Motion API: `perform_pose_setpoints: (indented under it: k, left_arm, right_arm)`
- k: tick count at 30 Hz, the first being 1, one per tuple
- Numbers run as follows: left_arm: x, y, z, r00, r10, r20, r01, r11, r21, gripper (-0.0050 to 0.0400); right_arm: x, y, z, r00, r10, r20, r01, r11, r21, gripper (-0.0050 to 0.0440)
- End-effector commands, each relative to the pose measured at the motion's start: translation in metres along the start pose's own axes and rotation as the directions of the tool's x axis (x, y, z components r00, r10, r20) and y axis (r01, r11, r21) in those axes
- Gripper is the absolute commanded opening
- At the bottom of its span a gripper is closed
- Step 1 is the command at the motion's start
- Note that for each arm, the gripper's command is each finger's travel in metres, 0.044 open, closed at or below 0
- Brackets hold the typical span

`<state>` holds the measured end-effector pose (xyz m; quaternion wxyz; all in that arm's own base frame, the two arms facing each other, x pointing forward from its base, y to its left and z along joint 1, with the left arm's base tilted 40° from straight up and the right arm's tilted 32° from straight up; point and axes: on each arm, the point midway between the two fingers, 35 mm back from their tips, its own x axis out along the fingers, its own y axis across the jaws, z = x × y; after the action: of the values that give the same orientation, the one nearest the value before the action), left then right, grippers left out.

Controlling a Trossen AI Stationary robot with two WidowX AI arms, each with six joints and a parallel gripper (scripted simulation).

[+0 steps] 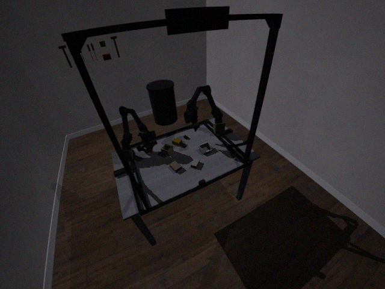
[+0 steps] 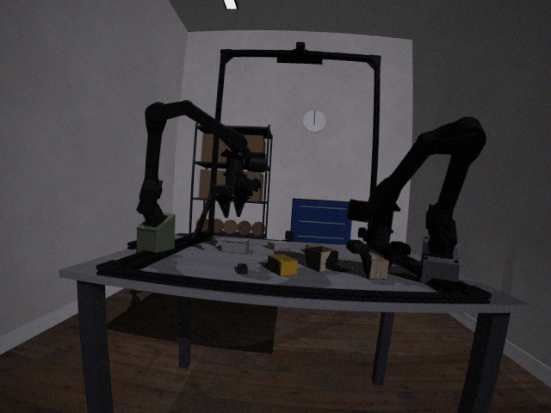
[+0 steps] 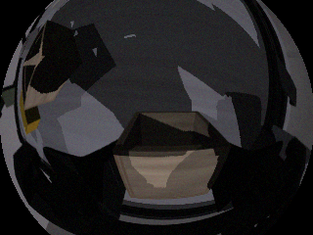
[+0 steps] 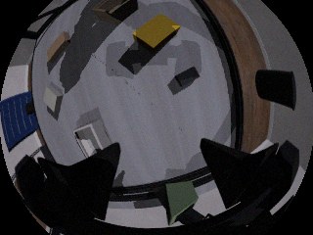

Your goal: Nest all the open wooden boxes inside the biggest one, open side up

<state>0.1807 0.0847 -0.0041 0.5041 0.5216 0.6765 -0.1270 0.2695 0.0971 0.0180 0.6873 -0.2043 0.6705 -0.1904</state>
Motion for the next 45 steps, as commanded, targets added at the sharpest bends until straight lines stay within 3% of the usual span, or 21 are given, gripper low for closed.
perform_pose_setpoints:
  k: [1, 19, 45]
  left_arm:
    - [-0.001, -0.002, -0.002, 0.999, -0.004, 0.033, 0.004, 1.0, 0.002, 0.0]
    - [-0.007, -0.002, -0.007, 0.986, -0.004, 0.165, 0.003, 1.0, 0.002, 0.0]
    - [-0.017, -0.003, -0.016, 0.932, -0.011, 0.362, 0.011, 1.0, 0.004, 0.0]
  right_arm:
    - [0.0, 0.0, 0.0, 1.0, -0.004, 0.001, 0.004, 1.0, 0.002, 0.04]
    - [0.0, 0.0, 0.0, 1.0, -0.004, 0.001, 0.004, 1.0, 0.002, 0.04]
    - [0.0, 0.0, 0.0, 1.0, -0.004, 0.001, 0.004, 1.0, 0.002, 0.04]
